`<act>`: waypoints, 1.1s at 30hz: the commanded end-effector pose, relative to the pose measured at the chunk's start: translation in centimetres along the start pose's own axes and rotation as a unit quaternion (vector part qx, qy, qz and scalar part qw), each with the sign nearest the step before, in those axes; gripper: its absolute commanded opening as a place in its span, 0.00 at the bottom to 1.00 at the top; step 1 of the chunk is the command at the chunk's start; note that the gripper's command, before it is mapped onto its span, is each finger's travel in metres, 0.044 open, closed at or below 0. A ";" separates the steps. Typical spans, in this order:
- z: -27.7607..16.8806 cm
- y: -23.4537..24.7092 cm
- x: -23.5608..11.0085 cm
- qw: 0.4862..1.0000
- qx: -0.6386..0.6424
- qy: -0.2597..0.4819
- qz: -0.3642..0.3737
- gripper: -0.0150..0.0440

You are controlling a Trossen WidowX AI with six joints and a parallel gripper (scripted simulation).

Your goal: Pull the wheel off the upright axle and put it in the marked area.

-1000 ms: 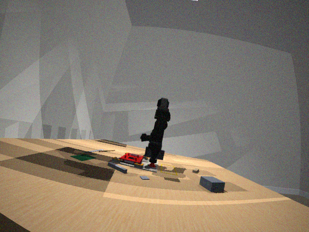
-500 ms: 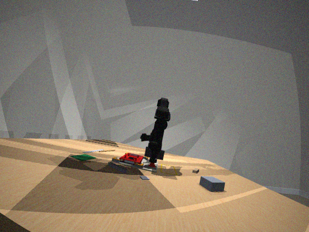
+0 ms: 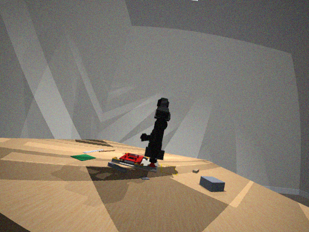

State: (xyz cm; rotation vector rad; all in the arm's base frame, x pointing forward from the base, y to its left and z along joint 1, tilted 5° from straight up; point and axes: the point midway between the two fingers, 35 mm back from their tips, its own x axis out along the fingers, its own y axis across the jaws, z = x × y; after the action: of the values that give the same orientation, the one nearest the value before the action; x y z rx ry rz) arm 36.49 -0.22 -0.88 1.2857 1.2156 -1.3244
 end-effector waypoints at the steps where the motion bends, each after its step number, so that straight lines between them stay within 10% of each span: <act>1: 0.0 -0.1 -0.8 1.000 0.000 0.001 0.002 0.25; 33: 0.0 -0.1 -1.9 1.000 0.001 0.002 0.004 0.25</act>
State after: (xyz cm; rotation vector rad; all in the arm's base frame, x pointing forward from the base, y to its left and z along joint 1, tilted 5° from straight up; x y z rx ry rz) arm 36.48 -0.27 0.60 1.2893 1.2126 -1.3224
